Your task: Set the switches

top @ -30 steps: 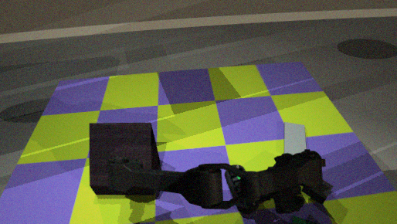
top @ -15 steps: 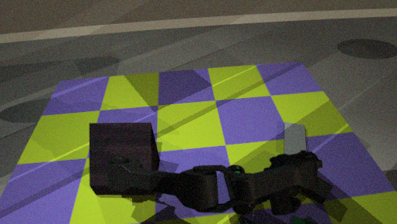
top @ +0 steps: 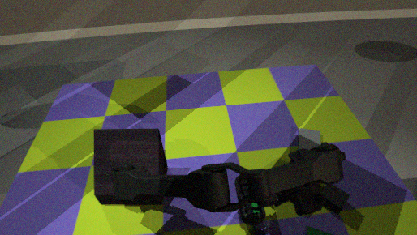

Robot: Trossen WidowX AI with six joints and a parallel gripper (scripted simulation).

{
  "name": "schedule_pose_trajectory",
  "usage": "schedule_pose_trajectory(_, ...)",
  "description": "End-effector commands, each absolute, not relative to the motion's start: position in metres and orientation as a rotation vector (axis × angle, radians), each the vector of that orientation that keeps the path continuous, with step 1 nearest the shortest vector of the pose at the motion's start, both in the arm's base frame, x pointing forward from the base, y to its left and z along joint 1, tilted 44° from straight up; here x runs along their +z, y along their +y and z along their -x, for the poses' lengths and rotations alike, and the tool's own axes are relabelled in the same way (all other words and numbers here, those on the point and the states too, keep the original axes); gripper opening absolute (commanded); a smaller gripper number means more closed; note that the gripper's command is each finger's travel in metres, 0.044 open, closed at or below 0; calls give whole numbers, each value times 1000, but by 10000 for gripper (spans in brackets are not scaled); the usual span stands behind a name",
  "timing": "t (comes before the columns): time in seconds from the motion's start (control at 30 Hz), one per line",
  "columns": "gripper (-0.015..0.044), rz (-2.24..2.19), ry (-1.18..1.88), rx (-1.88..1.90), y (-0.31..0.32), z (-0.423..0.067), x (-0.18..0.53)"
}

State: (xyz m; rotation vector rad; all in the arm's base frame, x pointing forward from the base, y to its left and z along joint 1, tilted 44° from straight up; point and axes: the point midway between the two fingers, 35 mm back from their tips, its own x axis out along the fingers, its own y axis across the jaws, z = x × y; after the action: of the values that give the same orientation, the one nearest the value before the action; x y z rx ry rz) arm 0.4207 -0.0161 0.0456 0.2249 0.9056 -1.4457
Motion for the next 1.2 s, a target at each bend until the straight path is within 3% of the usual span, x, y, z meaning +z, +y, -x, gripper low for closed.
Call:
schedule_pose_trajectory(0.0, 0, -205, 930, -1428, -9, -423, 50)
schedule_pose_trajectory(1.03, 0, -197, 931, -1448, -17, -409, 60)
schedule_pose_trajectory(1.17, 105, -271, 916, -1431, -16, -401, 68)
